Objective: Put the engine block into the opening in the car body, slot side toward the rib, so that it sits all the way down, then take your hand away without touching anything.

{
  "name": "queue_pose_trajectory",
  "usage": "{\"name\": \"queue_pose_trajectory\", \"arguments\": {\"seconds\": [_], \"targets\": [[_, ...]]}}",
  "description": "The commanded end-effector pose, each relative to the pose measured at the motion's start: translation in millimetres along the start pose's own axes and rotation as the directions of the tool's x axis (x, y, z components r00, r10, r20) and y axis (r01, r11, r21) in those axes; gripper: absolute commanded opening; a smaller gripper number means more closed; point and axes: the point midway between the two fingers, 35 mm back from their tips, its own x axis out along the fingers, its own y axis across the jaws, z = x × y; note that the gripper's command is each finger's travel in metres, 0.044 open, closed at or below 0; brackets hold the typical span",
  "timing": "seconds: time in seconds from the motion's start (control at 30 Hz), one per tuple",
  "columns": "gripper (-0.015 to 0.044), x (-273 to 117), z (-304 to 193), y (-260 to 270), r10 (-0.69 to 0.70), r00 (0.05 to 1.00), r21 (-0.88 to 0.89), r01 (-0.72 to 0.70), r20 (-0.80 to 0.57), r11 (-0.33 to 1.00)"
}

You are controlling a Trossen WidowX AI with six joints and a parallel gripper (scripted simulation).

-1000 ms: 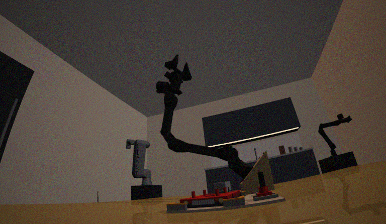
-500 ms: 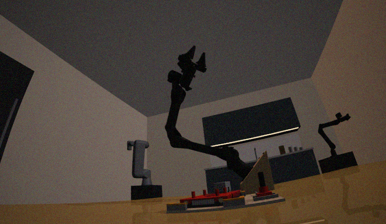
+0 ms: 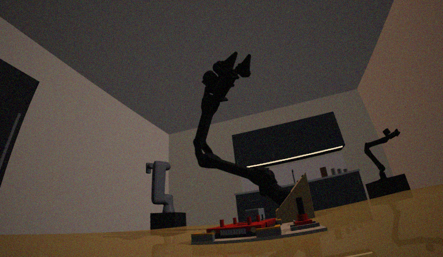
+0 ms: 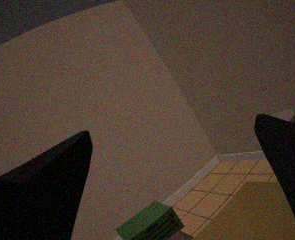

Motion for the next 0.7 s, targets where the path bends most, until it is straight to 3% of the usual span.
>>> {"name": "queue_pose_trajectory", "arguments": {"seconds": [0.0, 0.33, 0.67], "targets": [[0.044, 17, -32, -20, -0.088, 0.99, 0.019, 0.09, -0.111, 0.996], [0.044, 36, -103, -76, -0.284, 0.89, 0.032, 0.315, -0.357, 0.949], [0.044, 27, -174, -130, -0.436, 0.695, -0.005, 0.528, -0.573, 0.849]]}}
